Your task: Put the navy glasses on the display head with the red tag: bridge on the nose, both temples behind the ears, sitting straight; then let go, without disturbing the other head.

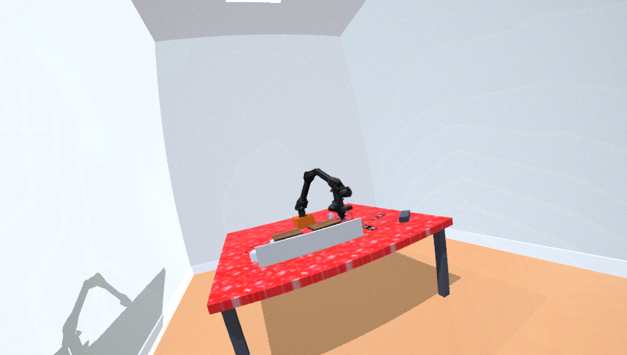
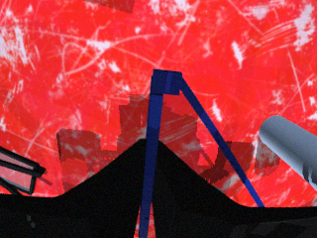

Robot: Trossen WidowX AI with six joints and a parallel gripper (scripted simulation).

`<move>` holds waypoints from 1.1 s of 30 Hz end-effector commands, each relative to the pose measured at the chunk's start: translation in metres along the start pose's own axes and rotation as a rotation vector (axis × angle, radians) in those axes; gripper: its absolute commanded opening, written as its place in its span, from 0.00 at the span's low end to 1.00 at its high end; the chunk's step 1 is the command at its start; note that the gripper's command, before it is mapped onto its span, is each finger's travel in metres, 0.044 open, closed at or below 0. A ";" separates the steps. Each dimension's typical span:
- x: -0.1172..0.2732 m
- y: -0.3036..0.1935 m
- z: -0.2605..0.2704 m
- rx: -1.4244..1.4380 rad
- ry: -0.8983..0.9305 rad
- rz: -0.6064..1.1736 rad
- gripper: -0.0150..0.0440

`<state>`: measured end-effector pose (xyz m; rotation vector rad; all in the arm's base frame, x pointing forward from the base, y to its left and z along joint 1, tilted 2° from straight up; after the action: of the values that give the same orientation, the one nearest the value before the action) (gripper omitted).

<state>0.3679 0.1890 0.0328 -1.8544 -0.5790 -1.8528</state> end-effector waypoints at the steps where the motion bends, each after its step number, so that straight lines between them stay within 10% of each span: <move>1: 0.000 0.003 0.000 -0.001 0.000 -0.001 0.25; 33: 0.032 -0.008 0.004 -0.001 0.000 0.000 0.25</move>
<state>0.3647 0.1954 0.0479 -1.8685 -0.5827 -1.8385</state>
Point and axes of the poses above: the point midway between the two fingers, 35 mm back from their tips, its own x axis back along the fingers, its own z axis across the jaws, y = z × x, the point moved 2 cm from there along x, back along the fingers, and after that the axes turned 15 degrees about x, right-handed, at the moved point
